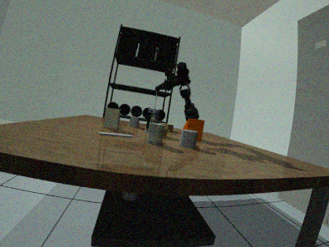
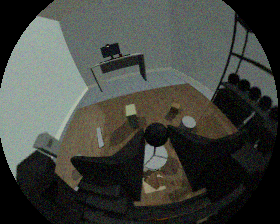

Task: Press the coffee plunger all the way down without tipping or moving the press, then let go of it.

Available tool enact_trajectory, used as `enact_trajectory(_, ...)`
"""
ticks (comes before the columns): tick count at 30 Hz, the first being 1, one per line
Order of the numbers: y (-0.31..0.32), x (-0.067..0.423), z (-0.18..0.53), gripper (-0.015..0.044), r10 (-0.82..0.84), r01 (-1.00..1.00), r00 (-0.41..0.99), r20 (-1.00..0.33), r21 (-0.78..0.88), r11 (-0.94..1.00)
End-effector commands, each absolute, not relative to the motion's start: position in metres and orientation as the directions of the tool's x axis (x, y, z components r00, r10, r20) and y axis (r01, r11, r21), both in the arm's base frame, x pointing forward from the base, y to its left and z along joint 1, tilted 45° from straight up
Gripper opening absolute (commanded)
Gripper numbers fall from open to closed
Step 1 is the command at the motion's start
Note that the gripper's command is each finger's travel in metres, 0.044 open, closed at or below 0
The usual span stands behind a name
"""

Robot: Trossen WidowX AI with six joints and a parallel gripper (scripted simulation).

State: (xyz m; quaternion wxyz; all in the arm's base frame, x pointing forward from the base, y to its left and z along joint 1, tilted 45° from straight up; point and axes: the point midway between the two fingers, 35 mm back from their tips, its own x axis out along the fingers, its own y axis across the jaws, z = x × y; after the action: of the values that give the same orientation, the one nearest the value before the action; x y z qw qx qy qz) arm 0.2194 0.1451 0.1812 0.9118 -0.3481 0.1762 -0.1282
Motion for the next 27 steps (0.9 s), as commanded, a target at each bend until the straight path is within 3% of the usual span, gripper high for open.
enact_trajectory(1,0.137,0.221,0.170,0.0128,-0.367,0.105,0.896,-0.249,-0.684,0.722)
enact_trajectory(27,0.113,0.229,0.136,0.0128,-0.368,0.097,0.891,-0.265,-0.680,0.726)
